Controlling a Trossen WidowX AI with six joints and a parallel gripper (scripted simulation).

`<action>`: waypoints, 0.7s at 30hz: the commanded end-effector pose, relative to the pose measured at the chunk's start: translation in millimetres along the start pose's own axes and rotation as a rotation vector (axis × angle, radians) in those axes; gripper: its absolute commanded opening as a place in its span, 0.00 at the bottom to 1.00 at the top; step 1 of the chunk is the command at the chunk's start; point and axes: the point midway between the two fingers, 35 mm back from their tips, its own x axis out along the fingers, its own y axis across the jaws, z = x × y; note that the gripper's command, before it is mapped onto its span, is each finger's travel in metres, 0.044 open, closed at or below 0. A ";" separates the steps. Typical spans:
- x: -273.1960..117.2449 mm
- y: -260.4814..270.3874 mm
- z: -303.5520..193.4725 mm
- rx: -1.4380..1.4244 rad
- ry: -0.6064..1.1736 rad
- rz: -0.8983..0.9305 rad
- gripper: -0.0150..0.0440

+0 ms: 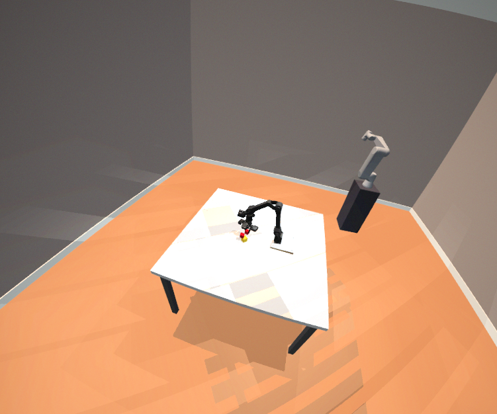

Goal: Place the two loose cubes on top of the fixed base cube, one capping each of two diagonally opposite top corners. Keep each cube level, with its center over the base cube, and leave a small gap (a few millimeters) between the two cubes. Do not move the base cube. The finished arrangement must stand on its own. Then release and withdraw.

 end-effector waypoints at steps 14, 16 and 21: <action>-23.5 -4.0 0.8 -0.007 -0.002 0.000 0.43; -29.4 -4.7 0.9 -0.007 -0.002 0.000 0.43; -44.4 -5.7 1.1 -0.007 -0.001 0.000 0.43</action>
